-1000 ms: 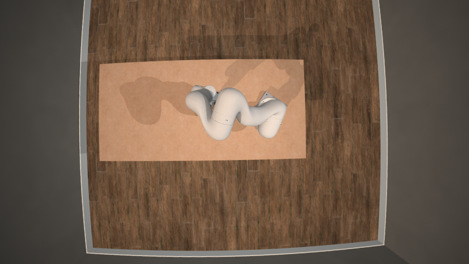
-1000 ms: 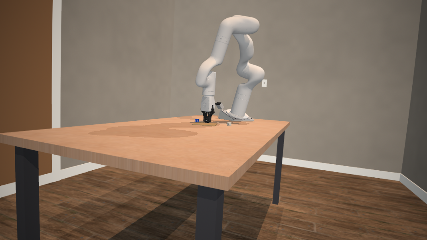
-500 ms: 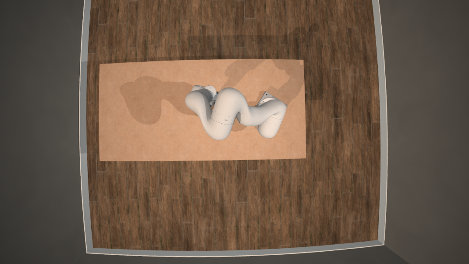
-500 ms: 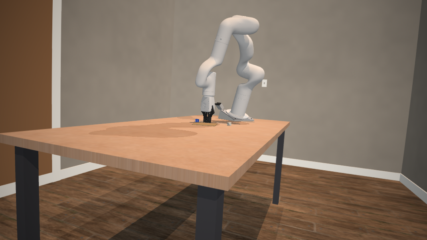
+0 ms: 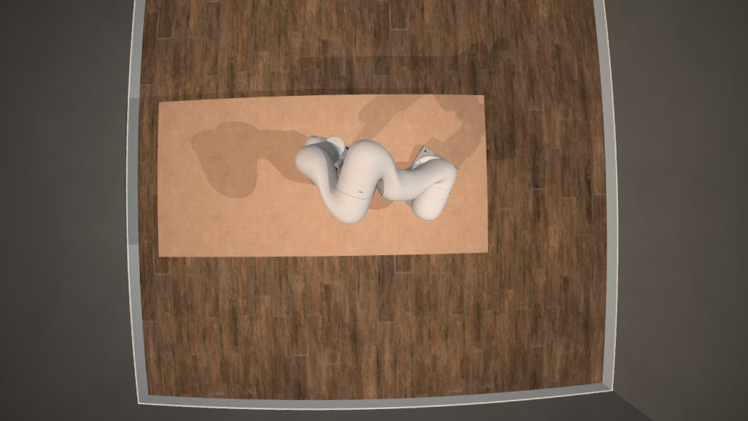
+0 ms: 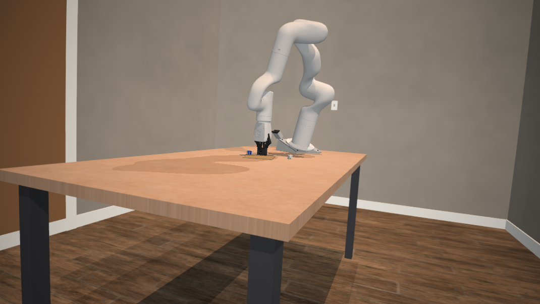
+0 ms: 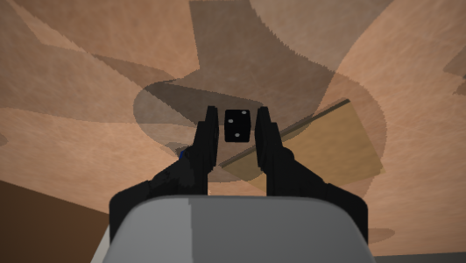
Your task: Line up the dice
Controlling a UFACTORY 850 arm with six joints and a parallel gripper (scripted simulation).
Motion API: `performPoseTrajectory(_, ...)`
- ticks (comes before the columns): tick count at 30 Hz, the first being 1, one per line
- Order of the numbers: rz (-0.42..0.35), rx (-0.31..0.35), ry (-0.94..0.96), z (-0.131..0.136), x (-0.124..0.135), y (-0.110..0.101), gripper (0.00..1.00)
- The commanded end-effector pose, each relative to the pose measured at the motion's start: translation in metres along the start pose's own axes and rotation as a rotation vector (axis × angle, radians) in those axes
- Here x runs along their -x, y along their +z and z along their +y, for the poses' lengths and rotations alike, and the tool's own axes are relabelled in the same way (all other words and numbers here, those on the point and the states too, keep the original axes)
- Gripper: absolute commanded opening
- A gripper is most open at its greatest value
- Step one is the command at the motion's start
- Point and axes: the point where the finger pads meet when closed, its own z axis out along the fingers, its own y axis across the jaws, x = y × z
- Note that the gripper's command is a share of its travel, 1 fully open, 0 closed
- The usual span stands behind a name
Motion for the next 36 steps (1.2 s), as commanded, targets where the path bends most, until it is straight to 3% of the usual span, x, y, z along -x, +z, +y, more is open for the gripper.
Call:
performPoseTrajectory(1,-0.001,0.000,0.000,0.0001,0.0007,-0.0004,0.36)
performPoseTrajectory(9,-0.001,0.000,0.000,0.0001,0.0007,-0.0004,0.36)
performPoseTrajectory(10,-0.001,0.000,0.000,0.0001,0.0007,-0.0004,0.15)
performPoseTrajectory(36,-0.001,0.000,0.000,0.0001,0.0007,-0.0004,0.15)
